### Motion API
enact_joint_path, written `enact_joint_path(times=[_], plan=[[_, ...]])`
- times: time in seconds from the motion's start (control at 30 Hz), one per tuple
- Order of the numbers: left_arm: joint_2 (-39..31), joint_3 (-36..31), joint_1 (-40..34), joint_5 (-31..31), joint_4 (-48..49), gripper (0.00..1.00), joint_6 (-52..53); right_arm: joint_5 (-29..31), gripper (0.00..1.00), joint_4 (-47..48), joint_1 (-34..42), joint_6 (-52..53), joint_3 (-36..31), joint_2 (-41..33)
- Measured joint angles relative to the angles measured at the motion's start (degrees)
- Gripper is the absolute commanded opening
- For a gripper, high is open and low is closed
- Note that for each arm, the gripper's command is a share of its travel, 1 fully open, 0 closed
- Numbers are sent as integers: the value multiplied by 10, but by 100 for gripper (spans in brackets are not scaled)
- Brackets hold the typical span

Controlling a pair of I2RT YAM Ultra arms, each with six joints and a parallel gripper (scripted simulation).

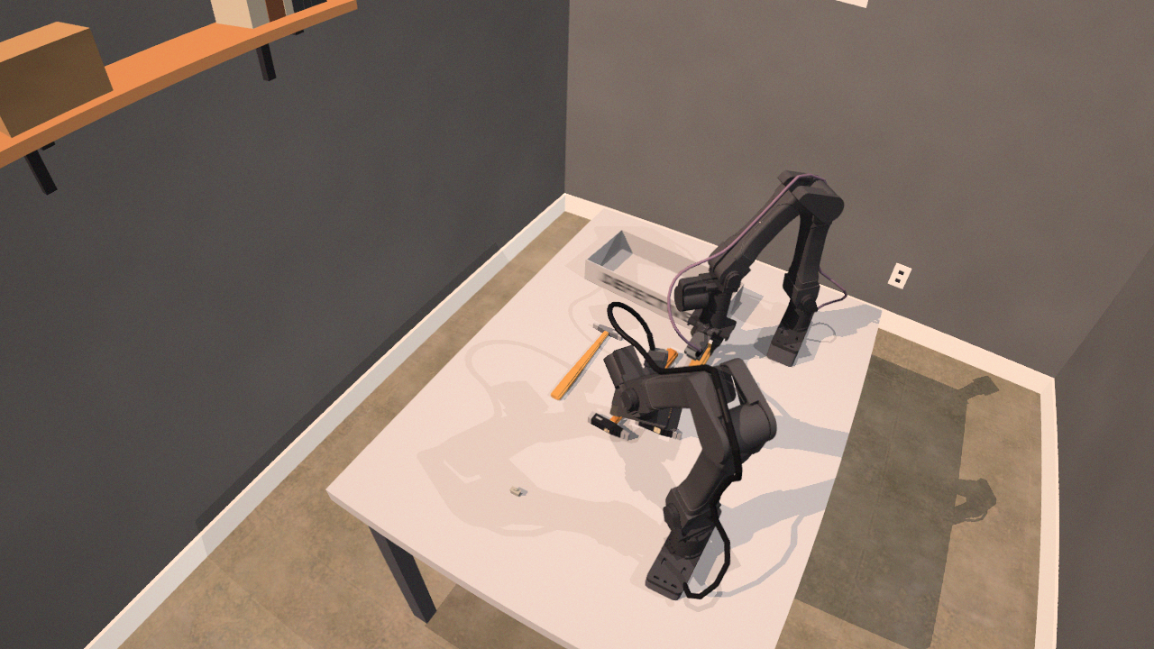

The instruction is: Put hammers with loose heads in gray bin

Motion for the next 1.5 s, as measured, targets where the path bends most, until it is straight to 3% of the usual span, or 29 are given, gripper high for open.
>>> enact_joint_path(times=[0.33, 0.87, 0.97, 1.5], plan=[[-24, -72, 33, 56, 59, 100, 145, 0, 26, 0, 0, 0, 0, 0], [-24, -77, 40, 69, 68, 100, 167, 0, 26, 0, 0, 0, 0, 0], [-24, -77, 40, 69, 68, 100, 167, 2, 55, 0, 0, 0, 0, 0], [-24, -77, 40, 69, 68, 100, 168, 5, 56, -17, 14, 15, 0, -32]])
